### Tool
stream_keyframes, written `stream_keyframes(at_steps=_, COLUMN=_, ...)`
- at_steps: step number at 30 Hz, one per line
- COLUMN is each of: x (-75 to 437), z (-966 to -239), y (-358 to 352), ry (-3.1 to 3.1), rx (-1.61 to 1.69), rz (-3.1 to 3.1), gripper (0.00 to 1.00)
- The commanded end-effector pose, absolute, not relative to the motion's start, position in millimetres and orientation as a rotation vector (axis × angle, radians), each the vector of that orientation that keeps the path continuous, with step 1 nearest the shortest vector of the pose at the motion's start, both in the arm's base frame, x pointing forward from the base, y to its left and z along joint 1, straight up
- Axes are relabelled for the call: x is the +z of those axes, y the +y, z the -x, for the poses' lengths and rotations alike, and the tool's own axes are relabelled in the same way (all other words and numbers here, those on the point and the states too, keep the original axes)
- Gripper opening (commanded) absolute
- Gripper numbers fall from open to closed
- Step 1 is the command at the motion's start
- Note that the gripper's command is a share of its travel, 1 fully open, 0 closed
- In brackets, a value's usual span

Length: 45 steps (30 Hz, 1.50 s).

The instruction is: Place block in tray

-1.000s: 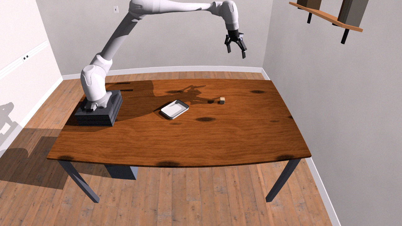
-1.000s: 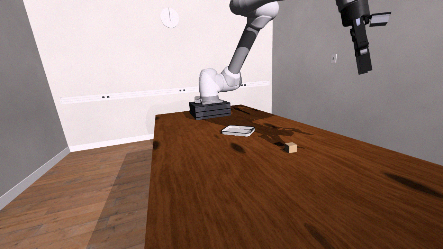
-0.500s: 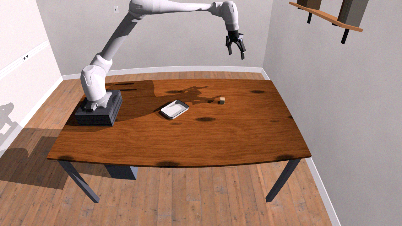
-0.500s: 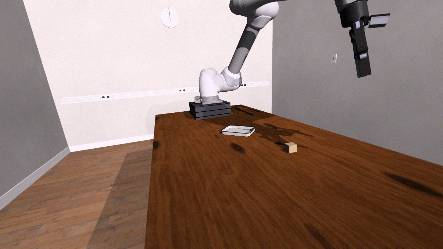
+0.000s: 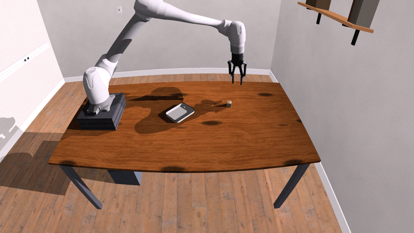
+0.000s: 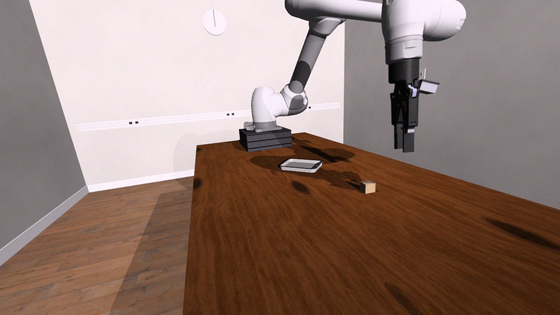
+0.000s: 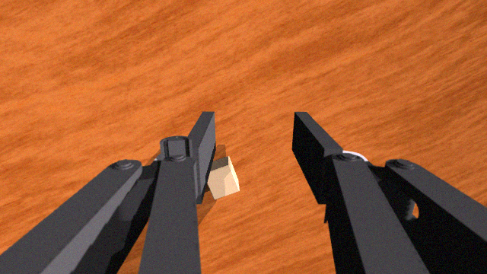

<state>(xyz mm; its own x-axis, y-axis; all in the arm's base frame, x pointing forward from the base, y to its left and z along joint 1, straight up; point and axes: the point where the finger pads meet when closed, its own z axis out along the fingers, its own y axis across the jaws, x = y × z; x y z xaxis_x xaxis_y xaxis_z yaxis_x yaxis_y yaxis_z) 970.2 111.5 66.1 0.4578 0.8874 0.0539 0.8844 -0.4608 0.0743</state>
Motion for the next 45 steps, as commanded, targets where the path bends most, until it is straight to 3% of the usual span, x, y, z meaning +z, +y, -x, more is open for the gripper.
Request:
stream_keyframes(at_steps=1, x=30.0, z=-944.5, y=77.7, ry=1.825, rx=0.077, rz=-2.527, gripper=0.41)
stream_keyframes(at_steps=8, x=-10.5, z=-909.2, y=41.9, ry=2.056, rx=0.003, rz=-2.376, gripper=0.41)
stream_keyframes(at_steps=45, x=-12.8, z=-909.0, y=41.6, ry=2.057, rx=0.002, rz=-2.374, gripper=0.39)
